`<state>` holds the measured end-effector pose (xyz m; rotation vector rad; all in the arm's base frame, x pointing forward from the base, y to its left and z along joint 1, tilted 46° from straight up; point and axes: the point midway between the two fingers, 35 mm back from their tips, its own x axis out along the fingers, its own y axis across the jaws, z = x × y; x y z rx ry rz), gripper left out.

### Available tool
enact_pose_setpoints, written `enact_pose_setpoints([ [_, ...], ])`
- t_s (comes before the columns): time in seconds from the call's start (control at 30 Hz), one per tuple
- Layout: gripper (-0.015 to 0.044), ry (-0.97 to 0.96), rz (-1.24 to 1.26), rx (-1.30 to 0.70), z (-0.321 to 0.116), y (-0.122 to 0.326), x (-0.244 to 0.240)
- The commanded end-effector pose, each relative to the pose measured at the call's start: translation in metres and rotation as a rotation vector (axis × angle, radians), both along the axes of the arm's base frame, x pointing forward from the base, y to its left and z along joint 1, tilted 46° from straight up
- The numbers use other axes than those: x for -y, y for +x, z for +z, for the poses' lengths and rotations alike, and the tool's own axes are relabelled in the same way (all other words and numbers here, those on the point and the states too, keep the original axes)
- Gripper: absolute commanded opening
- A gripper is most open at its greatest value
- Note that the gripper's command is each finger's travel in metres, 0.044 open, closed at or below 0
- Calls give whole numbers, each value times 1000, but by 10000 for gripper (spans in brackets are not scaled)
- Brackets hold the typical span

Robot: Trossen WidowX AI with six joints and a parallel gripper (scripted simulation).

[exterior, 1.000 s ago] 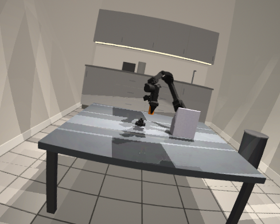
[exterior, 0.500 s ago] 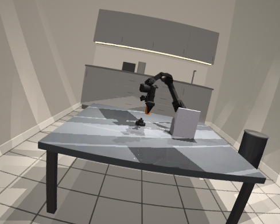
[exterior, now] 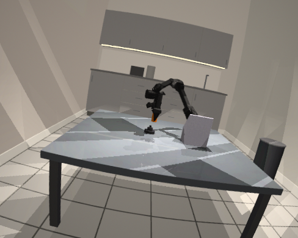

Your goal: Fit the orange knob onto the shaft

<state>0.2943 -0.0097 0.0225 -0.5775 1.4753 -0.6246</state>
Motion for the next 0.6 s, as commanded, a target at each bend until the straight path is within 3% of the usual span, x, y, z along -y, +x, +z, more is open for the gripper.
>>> enact_pose_setpoints([
  [0.0,0,-7,5,3,7,4,12],
  [0.57,0,-33,-2,3,30,10,59],
])
